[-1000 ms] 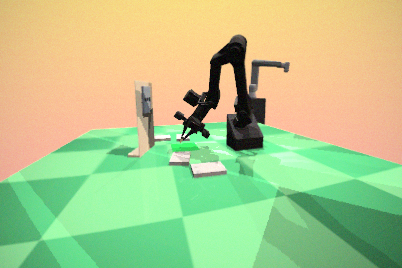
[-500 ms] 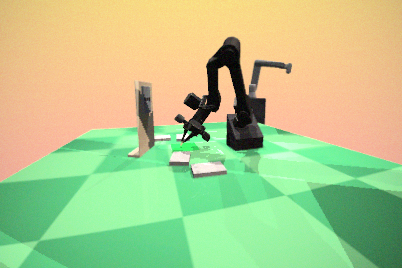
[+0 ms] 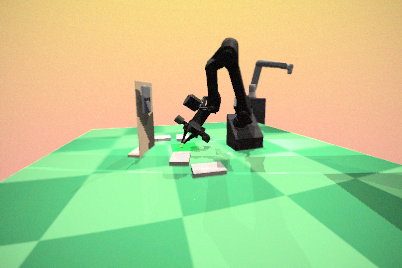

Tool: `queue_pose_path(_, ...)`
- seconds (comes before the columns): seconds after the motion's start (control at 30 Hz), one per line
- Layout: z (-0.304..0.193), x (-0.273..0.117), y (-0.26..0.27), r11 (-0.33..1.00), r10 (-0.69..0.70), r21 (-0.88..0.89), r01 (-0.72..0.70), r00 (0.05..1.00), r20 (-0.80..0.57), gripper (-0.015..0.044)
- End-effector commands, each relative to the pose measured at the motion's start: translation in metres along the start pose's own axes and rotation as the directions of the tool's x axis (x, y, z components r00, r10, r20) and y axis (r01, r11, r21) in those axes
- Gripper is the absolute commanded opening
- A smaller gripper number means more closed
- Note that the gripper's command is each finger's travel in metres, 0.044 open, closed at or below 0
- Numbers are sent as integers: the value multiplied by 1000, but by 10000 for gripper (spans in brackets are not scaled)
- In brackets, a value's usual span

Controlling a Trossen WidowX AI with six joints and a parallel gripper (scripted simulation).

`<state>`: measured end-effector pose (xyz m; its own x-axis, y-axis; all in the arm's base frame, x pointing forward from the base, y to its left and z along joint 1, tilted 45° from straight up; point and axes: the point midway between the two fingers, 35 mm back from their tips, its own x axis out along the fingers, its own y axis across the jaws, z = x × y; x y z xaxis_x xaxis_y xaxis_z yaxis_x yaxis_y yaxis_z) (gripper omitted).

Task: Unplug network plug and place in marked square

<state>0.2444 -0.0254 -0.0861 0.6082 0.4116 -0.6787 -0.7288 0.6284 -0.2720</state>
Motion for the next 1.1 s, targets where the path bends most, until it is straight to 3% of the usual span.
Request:
queue_pose_path(0.0, 0, 2, 2, 1000, 4, 6, -4, 1000, -4, 0)
queue_pose_path(0.23, 1, 1, 0, 1000, 0, 0, 0, 1000, 0, 0)
queue_pose_path(0.43, 1, 1, 0, 1000, 0, 0, 0, 1000, 0, 156)
queue_pose_path(1.07, -2, -11, 0, 1000, 2, 1, -2, 1000, -4, 156)
